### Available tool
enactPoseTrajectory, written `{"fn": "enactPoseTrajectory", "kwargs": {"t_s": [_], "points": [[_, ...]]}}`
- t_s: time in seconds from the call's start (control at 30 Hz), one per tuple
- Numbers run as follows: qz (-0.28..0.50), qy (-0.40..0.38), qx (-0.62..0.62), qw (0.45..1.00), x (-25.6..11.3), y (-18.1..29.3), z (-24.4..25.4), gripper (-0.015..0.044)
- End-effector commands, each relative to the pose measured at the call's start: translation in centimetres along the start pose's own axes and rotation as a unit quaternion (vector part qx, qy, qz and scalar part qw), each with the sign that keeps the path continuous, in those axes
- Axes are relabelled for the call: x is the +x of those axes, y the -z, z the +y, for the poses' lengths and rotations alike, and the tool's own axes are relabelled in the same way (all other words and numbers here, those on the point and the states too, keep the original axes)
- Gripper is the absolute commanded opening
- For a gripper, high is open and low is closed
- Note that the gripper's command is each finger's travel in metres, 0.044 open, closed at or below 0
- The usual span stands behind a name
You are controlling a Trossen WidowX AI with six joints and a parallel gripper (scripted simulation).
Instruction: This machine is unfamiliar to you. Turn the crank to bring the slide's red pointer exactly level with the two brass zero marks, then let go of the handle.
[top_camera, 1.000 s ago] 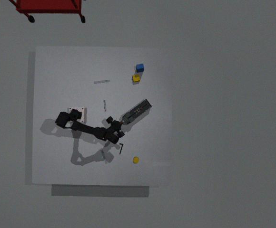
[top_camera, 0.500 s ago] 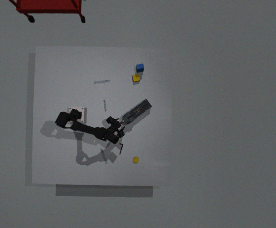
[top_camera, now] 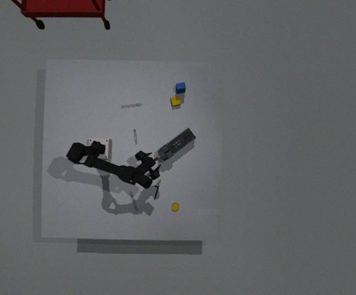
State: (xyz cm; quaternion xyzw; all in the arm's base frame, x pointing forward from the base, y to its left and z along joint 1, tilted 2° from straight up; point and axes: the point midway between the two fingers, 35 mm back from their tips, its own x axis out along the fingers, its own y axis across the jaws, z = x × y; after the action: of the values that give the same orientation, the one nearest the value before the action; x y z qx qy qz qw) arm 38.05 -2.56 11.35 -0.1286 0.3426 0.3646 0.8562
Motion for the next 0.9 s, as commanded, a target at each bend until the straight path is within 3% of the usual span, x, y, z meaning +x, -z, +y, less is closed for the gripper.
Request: {"fn": "enactPoseTrajectory", "kwargs": {"t_s": [0.0,0.2,0.57,0.87], "points": [[-0.004,0.004,-0.006,1.000,-2.2,-2.3,-0.1,0.0440],[0.000,0.003,-0.002,1.000,-3.9,-4.0,0.1,0.0440],[0.059,0.098,0.067,0.991,0.7,-7.3,0.0,0.0440],[0.035,0.199,0.138,0.969,3.9,-11.8,1.0,0.0440]]}}
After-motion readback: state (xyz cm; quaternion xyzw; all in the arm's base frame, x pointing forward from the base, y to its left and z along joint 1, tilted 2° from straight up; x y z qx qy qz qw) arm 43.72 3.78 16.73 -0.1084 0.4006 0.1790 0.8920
